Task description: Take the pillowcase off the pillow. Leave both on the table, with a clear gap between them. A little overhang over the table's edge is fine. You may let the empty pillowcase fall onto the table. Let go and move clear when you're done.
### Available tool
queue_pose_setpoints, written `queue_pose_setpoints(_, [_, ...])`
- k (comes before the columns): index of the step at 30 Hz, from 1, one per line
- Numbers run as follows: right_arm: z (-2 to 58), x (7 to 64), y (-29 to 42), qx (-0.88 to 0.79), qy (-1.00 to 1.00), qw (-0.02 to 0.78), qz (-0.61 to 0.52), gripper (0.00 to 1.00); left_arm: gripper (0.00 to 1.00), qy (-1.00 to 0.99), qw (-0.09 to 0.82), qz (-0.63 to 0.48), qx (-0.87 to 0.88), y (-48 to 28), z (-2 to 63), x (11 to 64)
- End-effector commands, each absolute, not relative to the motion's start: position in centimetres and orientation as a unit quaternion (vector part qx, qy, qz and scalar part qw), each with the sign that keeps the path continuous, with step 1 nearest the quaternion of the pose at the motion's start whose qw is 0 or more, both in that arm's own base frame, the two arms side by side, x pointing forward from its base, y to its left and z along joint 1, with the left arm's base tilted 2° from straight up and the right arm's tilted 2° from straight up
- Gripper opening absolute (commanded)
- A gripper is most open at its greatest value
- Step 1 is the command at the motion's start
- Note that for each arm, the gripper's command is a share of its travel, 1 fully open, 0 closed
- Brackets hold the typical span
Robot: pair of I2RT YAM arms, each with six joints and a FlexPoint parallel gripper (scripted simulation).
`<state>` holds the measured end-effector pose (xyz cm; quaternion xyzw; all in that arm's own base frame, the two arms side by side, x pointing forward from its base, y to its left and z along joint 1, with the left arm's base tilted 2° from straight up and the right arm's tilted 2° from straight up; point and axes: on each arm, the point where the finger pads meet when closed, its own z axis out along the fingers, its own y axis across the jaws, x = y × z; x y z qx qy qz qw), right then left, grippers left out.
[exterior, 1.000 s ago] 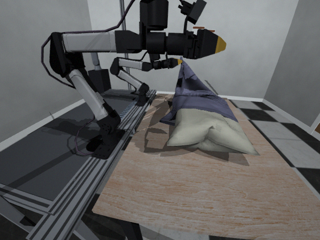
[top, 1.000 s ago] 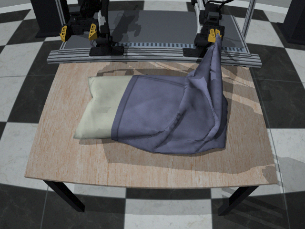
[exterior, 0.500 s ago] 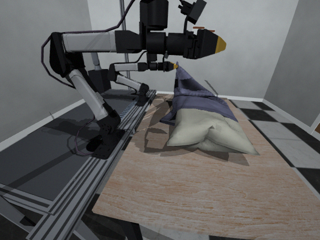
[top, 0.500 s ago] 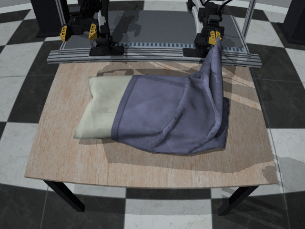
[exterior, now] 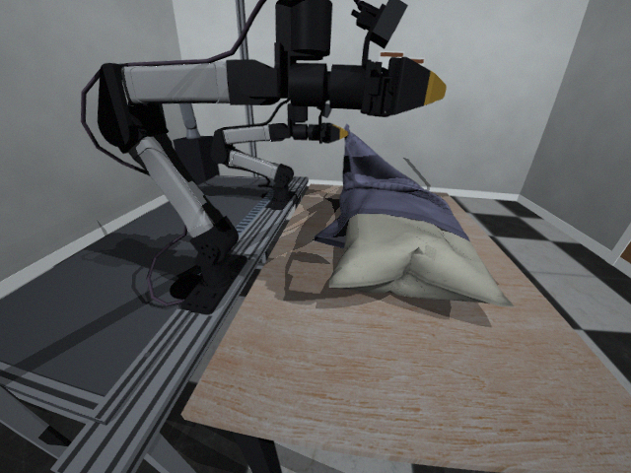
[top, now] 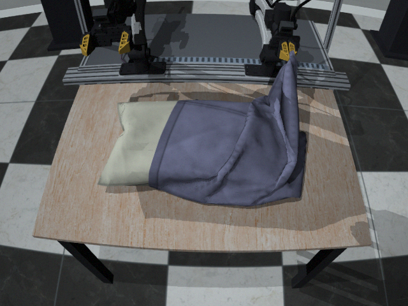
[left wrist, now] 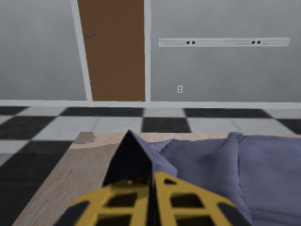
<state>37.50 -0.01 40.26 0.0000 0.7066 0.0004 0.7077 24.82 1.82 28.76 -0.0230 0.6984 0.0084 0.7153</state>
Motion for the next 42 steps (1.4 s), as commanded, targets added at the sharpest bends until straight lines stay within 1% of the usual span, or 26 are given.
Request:
queue_pose_setpoints(1, [41.2, 37.5, -0.2, -0.001, 0.699, 0.715, -0.007, 1.0, 0.0, 0.709, 0.705, 0.019, -0.023, 2.2, 28.7, 24.2])
queue_pose_setpoints(11, [41.2, 37.5, -0.2, -0.001, 0.699, 0.715, -0.007, 1.0, 0.0, 0.761, 0.646, 0.037, -0.044, 3.7, 25.5, 22.5])
queue_pose_setpoints(15, [41.2, 37.5, -0.2, -0.001, 0.699, 0.715, -0.007, 1.0, 0.0, 0.768, 0.637, 0.04, -0.05, 3.9, 24.9, 22.2])
queue_pose_setpoints(28, [41.2, 37.5, -0.2, -0.001, 0.699, 0.715, -0.007, 1.0, 0.0, 0.814, 0.572, 0.052, -0.087, 4.9, 21.6, 19.2])
queue_pose_setpoints(36, [41.2, 37.5, -0.2, -0.001, 0.699, 0.715, -0.007, 1.0, 0.0, 0.831, 0.543, 0.056, -0.108, 5.1, 20.2, 17.8])
queue_pose_setpoints(42, [41.2, 37.5, -0.2, -0.001, 0.699, 0.715, -0.007, 1.0, 0.0, 0.829, 0.543, 0.064, -0.116, 5.6, 19.9, 17.7])
